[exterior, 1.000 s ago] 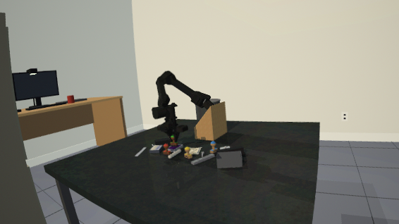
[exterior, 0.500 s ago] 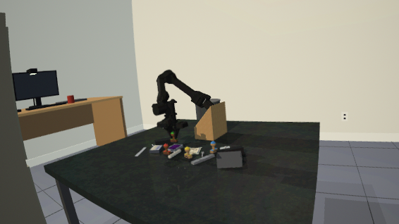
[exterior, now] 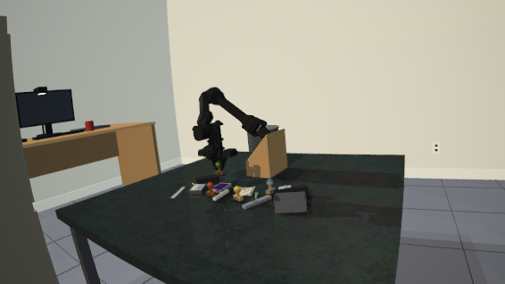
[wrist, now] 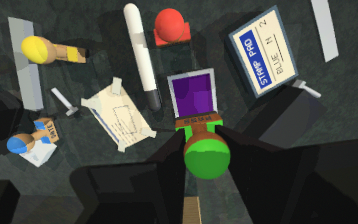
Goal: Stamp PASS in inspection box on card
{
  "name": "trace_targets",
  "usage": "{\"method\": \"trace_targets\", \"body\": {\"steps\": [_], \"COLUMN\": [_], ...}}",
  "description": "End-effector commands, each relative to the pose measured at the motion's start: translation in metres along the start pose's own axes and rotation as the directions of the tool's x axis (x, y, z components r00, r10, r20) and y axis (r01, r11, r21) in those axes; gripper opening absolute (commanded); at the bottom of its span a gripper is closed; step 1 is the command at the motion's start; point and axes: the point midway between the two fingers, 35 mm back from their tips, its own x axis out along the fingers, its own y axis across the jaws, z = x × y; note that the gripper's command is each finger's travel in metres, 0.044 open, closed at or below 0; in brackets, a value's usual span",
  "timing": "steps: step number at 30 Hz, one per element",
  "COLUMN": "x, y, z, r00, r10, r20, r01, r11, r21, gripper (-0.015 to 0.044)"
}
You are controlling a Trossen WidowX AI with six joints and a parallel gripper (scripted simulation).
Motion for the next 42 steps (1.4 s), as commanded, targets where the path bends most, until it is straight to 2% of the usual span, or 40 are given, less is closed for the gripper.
{"method": "trace_targets", "body": {"steps": [1,10,20,31,42], "x": [-0.005,-0.005,-0.005,-0.005,-0.004], "y": [-0.002,0.020,0.047,0.074,0.100], "z": [0.002,0.002,0.000,-0.005,-0.012], "r00": [1.000,1.000,1.000,1.000,1.000], "r10": [-0.006,0.001,0.005,0.004,-0.002], "r20": [0.007,0.006,0.005,0.002,0.000], "r01": [0.006,0.001,-0.001,0.000,0.000], "r11": [1.000,0.959,0.806,0.529,0.176], "r21": [0.002,-0.282,-0.591,-0.849,-0.984], "gripper": [0.0000,0.0000,0.0000,0.0000,0.0000]}}
